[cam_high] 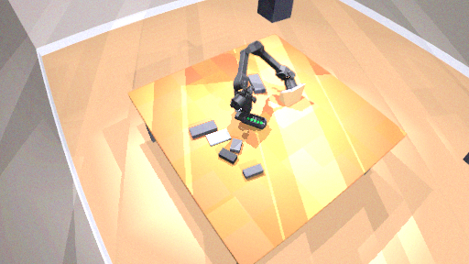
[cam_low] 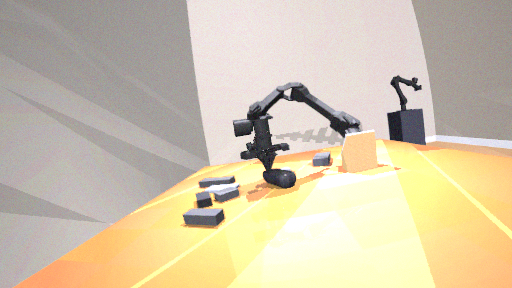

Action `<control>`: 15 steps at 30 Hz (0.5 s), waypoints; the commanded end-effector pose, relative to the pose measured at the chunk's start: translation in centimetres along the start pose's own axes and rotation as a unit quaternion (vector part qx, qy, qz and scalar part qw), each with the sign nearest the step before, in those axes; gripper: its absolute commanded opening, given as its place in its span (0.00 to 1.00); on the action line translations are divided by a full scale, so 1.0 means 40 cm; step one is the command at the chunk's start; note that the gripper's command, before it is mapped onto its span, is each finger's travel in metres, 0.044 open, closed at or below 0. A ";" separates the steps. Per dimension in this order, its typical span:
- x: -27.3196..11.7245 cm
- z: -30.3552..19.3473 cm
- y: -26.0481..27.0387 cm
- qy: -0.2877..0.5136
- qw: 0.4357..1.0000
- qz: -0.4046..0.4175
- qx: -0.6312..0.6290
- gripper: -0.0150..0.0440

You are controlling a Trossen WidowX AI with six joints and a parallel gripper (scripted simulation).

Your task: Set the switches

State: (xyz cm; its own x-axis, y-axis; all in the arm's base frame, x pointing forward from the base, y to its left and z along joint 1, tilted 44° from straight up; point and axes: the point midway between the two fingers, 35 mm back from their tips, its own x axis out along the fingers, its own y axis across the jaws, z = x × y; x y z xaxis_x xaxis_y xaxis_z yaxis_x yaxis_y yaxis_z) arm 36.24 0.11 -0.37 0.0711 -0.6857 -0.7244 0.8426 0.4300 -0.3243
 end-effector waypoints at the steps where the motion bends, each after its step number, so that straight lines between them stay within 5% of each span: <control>1: -0.054 -0.001 0.002 0.000 1.000 0.000 0.000 0.25; 10: -0.110 -0.008 -0.001 0.000 1.000 -0.001 -0.001 0.25; 15: -0.120 -0.127 -0.026 0.001 1.000 -0.001 -0.001 0.25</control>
State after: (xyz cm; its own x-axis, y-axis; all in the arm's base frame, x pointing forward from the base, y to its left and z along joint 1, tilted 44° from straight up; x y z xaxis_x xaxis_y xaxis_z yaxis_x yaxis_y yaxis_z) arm 34.27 4.47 1.48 0.0692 -0.6861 -0.7242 0.8463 0.4248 -0.3215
